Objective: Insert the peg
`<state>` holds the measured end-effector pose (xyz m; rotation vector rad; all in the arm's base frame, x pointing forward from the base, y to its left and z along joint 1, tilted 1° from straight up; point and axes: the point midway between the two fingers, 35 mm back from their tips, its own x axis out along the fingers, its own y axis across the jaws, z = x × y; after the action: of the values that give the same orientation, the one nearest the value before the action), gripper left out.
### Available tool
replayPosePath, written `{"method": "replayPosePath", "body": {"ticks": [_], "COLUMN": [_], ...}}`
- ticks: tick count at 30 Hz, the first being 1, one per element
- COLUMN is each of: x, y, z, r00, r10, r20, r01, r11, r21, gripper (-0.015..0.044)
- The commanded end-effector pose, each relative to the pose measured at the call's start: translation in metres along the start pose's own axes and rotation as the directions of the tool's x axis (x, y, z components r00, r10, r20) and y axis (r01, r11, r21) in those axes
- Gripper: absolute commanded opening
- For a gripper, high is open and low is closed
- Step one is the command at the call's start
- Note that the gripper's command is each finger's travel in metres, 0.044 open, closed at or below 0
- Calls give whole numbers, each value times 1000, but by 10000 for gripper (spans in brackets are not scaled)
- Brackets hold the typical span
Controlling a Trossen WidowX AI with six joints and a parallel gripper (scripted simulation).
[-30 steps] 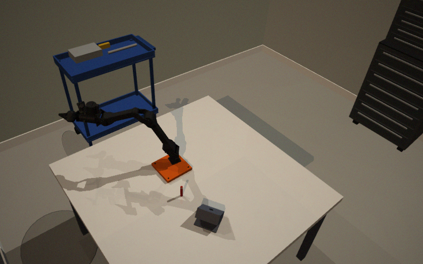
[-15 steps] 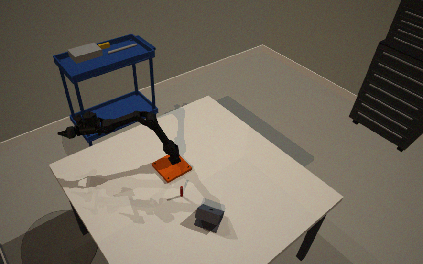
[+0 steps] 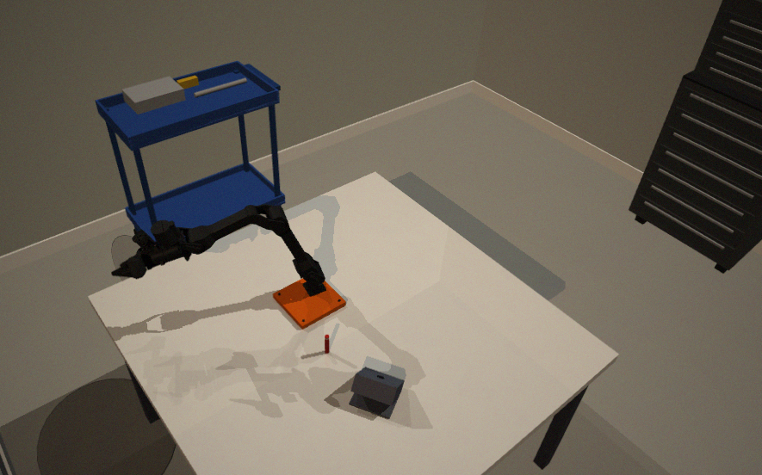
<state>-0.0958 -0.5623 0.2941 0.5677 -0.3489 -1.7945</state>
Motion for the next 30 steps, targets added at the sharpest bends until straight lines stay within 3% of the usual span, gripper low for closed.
{"method": "replayPosePath", "body": {"ticks": [1,30], "x": [-6,-99], "y": [16,120], "z": [-27,-185], "r00": [997,855], "r10": [12,84], "r20": [-72,-513], "r01": [-15,-248], "r11": [999,933], "r21": [-36,-261], "gripper": [440,440]}}
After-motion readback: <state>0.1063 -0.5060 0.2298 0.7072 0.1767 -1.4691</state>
